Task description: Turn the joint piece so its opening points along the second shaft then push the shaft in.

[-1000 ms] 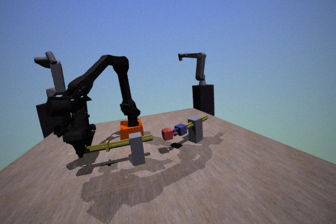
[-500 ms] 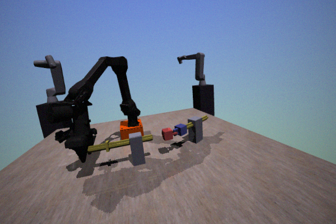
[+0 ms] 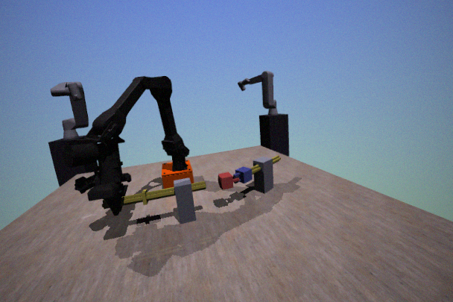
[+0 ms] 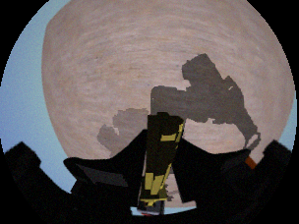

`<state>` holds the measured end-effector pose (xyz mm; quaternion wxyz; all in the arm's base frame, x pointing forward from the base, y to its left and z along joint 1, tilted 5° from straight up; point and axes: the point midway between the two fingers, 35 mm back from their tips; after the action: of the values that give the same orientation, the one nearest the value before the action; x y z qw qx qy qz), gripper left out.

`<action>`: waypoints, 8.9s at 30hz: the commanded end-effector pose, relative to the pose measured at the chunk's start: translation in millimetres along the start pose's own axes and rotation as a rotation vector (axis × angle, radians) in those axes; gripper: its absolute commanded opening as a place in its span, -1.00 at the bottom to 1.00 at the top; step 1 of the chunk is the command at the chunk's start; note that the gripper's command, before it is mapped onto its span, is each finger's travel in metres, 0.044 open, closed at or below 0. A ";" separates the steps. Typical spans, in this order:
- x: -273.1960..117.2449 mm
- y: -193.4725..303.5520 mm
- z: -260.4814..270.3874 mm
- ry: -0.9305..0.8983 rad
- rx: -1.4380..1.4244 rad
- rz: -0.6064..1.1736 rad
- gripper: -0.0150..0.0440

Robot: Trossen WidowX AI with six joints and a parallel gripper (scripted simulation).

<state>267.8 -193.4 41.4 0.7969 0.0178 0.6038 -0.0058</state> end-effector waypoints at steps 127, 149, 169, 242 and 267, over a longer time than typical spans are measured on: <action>0.3 0.1 -0.4 0.001 0.001 0.000 -0.26; 0.3 0.1 -0.4 0.001 0.001 0.000 -0.26; 0.3 0.1 -0.4 0.001 0.001 0.000 -0.26; 0.3 0.1 -0.4 0.001 0.001 0.000 -0.26; 0.6 1.5 -0.4 0.016 0.002 0.000 -0.49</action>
<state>267.6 -193.1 41.0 0.7961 0.0182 0.6048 -0.0061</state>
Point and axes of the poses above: the point midway between the two fingers, 35 mm back from their tips, its own x axis out along the fingers, its own z axis across the jaws, y = z × x, and after that the axes turned 4 degrees about x, right-handed
